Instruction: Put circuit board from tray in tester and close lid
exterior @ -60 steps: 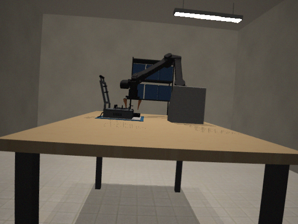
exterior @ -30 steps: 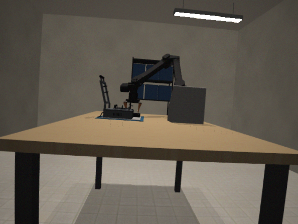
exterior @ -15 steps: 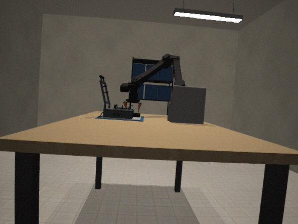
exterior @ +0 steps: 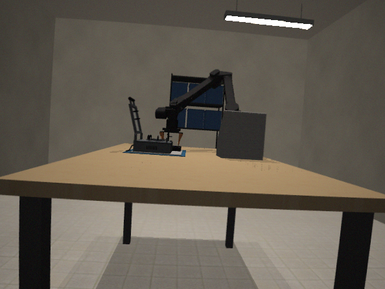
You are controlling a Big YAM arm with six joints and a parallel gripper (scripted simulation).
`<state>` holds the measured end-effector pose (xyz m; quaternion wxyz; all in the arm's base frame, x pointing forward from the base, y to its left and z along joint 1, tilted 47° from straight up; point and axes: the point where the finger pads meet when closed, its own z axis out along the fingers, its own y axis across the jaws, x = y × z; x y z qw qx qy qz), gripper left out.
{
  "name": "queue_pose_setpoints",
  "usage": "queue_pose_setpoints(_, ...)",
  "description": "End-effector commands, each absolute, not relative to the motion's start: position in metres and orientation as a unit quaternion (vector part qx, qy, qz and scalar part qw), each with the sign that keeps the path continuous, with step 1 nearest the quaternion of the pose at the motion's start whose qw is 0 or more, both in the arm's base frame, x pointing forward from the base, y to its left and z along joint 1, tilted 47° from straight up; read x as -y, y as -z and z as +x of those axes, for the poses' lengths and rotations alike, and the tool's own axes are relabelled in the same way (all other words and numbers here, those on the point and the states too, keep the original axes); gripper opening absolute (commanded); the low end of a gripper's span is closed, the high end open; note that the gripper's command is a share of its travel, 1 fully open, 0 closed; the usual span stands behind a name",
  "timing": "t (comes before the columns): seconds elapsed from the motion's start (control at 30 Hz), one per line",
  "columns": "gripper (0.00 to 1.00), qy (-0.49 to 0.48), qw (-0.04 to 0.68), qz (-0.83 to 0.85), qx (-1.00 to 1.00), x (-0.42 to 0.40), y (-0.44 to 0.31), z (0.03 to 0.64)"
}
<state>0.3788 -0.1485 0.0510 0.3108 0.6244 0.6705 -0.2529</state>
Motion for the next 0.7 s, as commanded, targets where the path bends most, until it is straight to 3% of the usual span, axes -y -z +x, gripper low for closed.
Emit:
queue_pose_setpoints(0.0, 0.92, 0.242, 0.323, 0.621, -0.672, 0.1433, -0.0607, 0.3899)
queue_pose_setpoints(0.67, 0.92, 0.247, 0.318, 0.623, -0.671, 0.1501, -0.0537, 0.3867)
